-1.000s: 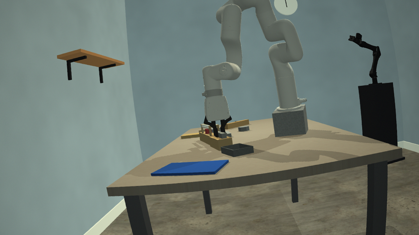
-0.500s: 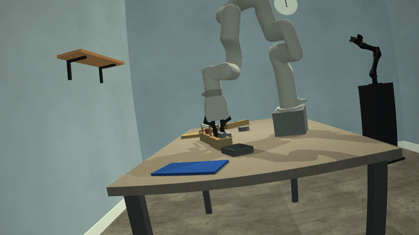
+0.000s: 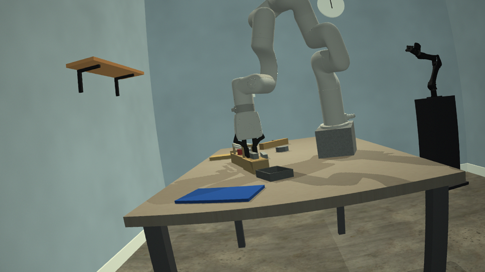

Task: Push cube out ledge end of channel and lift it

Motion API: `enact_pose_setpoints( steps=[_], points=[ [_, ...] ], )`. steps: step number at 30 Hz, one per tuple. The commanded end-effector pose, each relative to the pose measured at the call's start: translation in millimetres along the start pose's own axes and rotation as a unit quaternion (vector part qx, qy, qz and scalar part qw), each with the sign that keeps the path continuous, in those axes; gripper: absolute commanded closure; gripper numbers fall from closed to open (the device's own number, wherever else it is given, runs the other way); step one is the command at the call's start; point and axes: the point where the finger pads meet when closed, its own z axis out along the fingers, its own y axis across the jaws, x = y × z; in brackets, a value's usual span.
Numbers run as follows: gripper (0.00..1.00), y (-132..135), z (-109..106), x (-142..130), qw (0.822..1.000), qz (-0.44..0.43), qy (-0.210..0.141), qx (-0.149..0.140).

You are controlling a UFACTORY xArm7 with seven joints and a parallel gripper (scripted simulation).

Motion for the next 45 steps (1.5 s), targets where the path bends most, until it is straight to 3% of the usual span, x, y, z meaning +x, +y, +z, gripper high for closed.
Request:
enact_pose_setpoints(
  steps=[1, 20, 21, 45],
  points=[
    [1.0, -1.7, -0.7, 9.7, 1.0, 0.0, 0.0, 0.002],
    [1.0, -1.8, -0.7, 14.9, 1.0, 0.0, 0.0, 0.002],
    [0.62, -1.8, -0.7, 14.9, 1.0, 0.0, 0.0, 0.002],
    [0.62, -1.8, -0.7, 14.9, 1.0, 0.0, 0.0, 0.002]
  ],
)
